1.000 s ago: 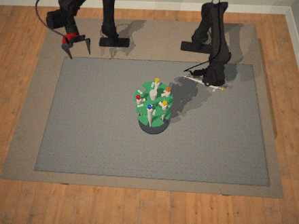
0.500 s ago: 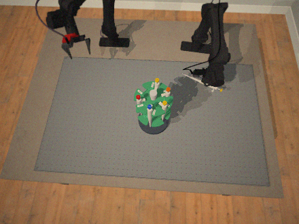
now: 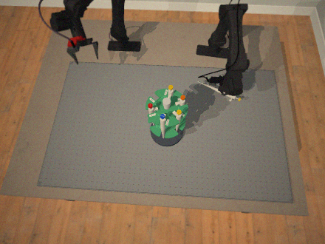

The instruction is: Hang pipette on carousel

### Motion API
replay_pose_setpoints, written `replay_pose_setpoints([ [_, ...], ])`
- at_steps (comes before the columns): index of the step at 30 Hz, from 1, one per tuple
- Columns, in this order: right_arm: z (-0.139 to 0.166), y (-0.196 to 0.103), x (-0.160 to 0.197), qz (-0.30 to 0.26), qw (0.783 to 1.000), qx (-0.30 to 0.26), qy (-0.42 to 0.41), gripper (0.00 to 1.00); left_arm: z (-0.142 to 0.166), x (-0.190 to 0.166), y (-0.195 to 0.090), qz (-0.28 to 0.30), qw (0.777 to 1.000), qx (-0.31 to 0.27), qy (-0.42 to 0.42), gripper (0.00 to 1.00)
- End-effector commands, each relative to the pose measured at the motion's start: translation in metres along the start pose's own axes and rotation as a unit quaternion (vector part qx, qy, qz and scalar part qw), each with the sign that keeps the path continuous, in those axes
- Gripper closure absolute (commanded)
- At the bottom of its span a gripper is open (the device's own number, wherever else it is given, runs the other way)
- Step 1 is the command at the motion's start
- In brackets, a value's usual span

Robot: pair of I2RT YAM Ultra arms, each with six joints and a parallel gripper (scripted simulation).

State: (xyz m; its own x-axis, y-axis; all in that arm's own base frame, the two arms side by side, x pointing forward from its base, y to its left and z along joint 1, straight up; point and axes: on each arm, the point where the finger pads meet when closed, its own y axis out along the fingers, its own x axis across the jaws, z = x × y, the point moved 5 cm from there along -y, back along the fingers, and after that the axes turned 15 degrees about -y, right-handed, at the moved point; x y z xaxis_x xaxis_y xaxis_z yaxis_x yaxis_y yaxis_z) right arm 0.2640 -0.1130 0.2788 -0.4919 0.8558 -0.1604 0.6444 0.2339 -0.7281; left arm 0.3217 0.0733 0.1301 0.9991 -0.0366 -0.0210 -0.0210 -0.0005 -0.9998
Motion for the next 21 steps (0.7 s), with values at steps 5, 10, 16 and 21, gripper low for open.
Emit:
replay_pose_setpoints([
  [5, -0.006, -0.006, -0.004, 0.010, 1.000, -0.016, -0.013, 0.00, 0.005, 0.004, 0.010, -0.008, 1.000, -0.005, -0.005, 0.88],
  [10, -0.006, -0.006, -0.004, 0.010, 1.000, -0.016, -0.013, 0.00, 0.005, 0.002, 0.015, -0.010, 1.000, -0.004, -0.005, 0.88],
  [16, -0.006, -0.006, -0.004, 0.010, 1.000, -0.016, -0.013, 0.00, 0.005, 0.002, 0.024, -0.007, 1.000, -0.005, -0.005, 0.88],
  [21, -0.006, -0.006, -0.004, 0.010, 1.000, -0.016, -0.013, 0.00, 0.004, 0.002, 0.028, -0.009, 1.000, -0.004, -0.005, 0.88],
])
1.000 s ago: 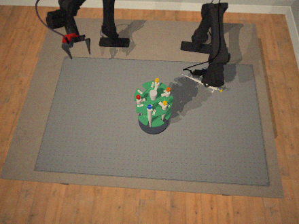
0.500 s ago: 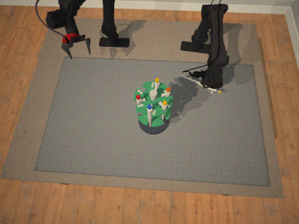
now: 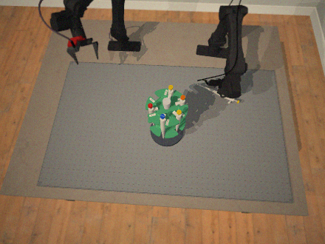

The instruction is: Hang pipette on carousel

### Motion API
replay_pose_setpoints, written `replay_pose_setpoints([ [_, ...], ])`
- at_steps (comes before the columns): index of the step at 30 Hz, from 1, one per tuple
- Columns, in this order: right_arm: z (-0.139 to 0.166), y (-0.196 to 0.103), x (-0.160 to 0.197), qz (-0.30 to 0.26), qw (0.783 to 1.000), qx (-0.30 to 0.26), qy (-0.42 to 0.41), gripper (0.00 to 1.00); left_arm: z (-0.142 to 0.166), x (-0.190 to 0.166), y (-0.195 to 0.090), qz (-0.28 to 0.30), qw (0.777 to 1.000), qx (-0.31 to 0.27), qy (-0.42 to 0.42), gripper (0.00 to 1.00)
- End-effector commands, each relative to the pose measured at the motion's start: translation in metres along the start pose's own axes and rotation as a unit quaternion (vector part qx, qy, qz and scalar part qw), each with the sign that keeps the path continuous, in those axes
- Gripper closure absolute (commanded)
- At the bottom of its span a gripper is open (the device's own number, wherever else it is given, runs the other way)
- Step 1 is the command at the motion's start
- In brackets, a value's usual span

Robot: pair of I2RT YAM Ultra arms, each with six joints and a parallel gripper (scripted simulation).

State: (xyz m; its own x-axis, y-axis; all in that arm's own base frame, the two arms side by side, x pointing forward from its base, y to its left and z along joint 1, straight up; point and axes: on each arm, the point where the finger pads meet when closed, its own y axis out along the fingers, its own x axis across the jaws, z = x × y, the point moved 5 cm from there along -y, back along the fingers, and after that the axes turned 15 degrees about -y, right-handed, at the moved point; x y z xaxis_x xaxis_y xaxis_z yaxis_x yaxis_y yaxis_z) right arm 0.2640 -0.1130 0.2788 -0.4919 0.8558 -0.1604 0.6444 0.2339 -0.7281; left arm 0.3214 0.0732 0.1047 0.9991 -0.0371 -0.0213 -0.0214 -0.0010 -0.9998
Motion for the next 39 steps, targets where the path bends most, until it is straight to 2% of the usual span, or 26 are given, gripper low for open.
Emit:
replay_pose_setpoints([
  [1, -0.006, -0.006, -0.004, 0.010, 1.000, -0.016, -0.013, 0.00, 0.005, 0.002, 0.003, -0.010, 1.000, -0.004, -0.006, 0.88],
  [2, -0.006, -0.006, -0.004, 0.010, 1.000, -0.016, -0.013, 0.00, 0.008, 0.012, -0.005, -0.028, 1.000, 0.001, -0.006, 0.88],
  [5, -0.006, -0.006, -0.004, 0.010, 1.000, -0.016, -0.013, 0.00, 0.004, 0.001, 0.011, -0.005, 1.000, -0.005, -0.006, 0.88],
  [10, -0.006, -0.006, -0.004, 0.010, 1.000, -0.016, -0.013, 0.00, 0.005, 0.005, 0.011, -0.016, 1.000, -0.002, -0.006, 0.88],
  [16, -0.006, -0.006, -0.004, 0.010, 1.000, -0.016, -0.013, 0.00, 0.004, 0.002, 0.026, -0.005, 1.000, -0.005, -0.006, 0.88],
  [18, -0.006, -0.006, -0.004, 0.010, 1.000, -0.016, -0.013, 0.00, 0.004, 0.002, 0.026, -0.005, 1.000, -0.005, -0.006, 0.88],
  [19, -0.006, -0.006, -0.004, 0.010, 1.000, -0.016, -0.013, 0.00, 0.008, 0.014, 0.009, -0.038, 0.999, 0.004, -0.006, 0.88],
  [23, -0.006, -0.006, -0.004, 0.010, 1.000, -0.016, -0.013, 0.00, 0.004, 0.001, 0.033, -0.004, 1.000, -0.005, -0.006, 0.88],
  [27, -0.006, -0.006, -0.004, 0.010, 1.000, -0.016, -0.013, 0.00, 0.008, 0.013, 0.014, -0.037, 0.999, 0.004, -0.006, 0.88],
  [29, -0.006, -0.006, -0.004, 0.010, 1.000, -0.016, -0.013, 0.00, 0.008, 0.013, 0.014, -0.038, 0.999, 0.004, -0.006, 0.88],
  [30, -0.006, -0.006, -0.004, 0.010, 1.000, -0.016, -0.013, 0.00, 0.003, 0.006, 0.022, -0.016, 1.000, 0.002, -0.003, 0.88],
  [39, -0.006, -0.006, -0.004, 0.010, 1.000, -0.016, -0.013, 0.00, 0.003, 0.006, 0.022, -0.016, 1.000, 0.002, -0.003, 0.88],
])
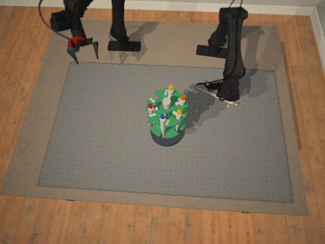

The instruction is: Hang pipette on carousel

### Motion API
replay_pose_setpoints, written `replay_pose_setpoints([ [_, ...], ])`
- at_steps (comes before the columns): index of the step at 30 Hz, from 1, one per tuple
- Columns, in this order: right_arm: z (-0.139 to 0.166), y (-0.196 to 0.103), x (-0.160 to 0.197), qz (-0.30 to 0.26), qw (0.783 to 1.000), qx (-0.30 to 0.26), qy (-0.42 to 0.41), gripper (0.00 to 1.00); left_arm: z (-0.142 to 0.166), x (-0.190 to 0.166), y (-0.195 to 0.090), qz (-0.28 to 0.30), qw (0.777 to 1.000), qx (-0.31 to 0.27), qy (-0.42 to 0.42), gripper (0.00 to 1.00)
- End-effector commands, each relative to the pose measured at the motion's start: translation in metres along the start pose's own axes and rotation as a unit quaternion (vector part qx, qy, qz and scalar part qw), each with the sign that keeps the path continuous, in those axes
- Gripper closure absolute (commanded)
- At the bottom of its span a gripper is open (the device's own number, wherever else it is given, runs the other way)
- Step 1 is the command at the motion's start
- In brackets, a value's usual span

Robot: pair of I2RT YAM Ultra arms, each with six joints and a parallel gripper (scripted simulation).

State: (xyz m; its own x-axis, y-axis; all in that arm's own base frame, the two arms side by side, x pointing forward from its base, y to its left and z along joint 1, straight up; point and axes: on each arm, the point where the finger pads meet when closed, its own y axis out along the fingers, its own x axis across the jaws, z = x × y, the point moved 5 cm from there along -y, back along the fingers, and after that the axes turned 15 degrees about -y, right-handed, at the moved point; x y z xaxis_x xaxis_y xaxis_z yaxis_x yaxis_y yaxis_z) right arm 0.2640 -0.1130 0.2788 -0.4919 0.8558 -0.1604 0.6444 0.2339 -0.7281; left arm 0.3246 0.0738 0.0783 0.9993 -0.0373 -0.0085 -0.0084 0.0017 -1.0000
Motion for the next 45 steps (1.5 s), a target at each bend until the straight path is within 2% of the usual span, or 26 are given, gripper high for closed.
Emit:
replay_pose_setpoints([
  [1, -0.0064, -0.0059, -0.0040, 0.010, 1.000, -0.016, -0.013, 0.00, 0.0025, 0.0023, -0.0043, -0.009, 1.000, 0.001, -0.003, 0.88],
  [2, -0.0064, -0.0059, -0.0040, 0.010, 1.000, -0.016, -0.013, 0.00, 0.0067, 0.0090, -0.0123, -0.031, 1.000, 0.002, -0.006, 0.46],
  [45, -0.0064, -0.0059, -0.0040, 0.010, 1.000, -0.016, -0.013, 0.00, 0.0063, 0.0077, -0.0121, -0.028, 1.000, 0.001, -0.006, 0.46],
])
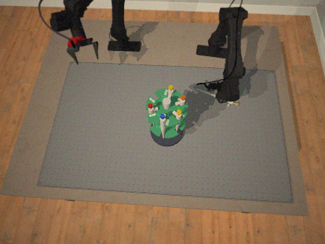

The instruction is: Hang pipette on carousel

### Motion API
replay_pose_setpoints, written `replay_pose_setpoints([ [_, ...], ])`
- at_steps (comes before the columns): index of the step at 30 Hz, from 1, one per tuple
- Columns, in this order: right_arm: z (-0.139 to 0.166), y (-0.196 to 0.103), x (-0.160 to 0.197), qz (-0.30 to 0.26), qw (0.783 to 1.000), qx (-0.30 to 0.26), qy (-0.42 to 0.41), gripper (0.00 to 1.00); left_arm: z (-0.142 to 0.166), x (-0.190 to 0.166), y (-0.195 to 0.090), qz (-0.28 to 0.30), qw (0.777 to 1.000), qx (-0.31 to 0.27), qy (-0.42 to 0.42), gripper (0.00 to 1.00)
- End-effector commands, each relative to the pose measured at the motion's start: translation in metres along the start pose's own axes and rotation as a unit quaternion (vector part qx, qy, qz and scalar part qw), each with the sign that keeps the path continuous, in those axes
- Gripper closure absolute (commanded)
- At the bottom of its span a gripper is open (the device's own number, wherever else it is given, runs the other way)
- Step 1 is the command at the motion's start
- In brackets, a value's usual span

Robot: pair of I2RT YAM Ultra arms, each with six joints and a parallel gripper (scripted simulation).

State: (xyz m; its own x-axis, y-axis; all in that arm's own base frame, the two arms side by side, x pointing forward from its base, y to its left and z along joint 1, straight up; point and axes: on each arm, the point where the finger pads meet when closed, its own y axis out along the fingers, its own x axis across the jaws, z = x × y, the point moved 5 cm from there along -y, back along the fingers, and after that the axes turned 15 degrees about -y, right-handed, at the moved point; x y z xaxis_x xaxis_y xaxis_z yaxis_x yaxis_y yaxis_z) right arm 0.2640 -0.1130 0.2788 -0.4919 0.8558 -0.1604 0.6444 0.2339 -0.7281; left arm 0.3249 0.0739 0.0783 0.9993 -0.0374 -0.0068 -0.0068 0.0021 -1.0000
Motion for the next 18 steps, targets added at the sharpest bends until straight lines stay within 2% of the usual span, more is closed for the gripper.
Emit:
replay_pose_setpoints([
  [1, -0.006, -0.006, -0.004, 0.010, 1.000, -0.016, -0.013, 0.00, 0.006, 0.007, -0.012, -0.027, 1.000, 0.001, -0.006, 0.46],
  [13, -0.006, -0.006, -0.004, 0.010, 1.000, -0.016, -0.013, 0.00, 0.006, 0.007, -0.012, -0.027, 1.000, 0.001, -0.006, 0.46],
  [18, -0.006, -0.006, -0.004, 0.010, 1.000, -0.016, -0.013, 0.00, 0.006, 0.005, -0.026, -0.023, 1.000, 0.000, -0.006, 0.46],
])
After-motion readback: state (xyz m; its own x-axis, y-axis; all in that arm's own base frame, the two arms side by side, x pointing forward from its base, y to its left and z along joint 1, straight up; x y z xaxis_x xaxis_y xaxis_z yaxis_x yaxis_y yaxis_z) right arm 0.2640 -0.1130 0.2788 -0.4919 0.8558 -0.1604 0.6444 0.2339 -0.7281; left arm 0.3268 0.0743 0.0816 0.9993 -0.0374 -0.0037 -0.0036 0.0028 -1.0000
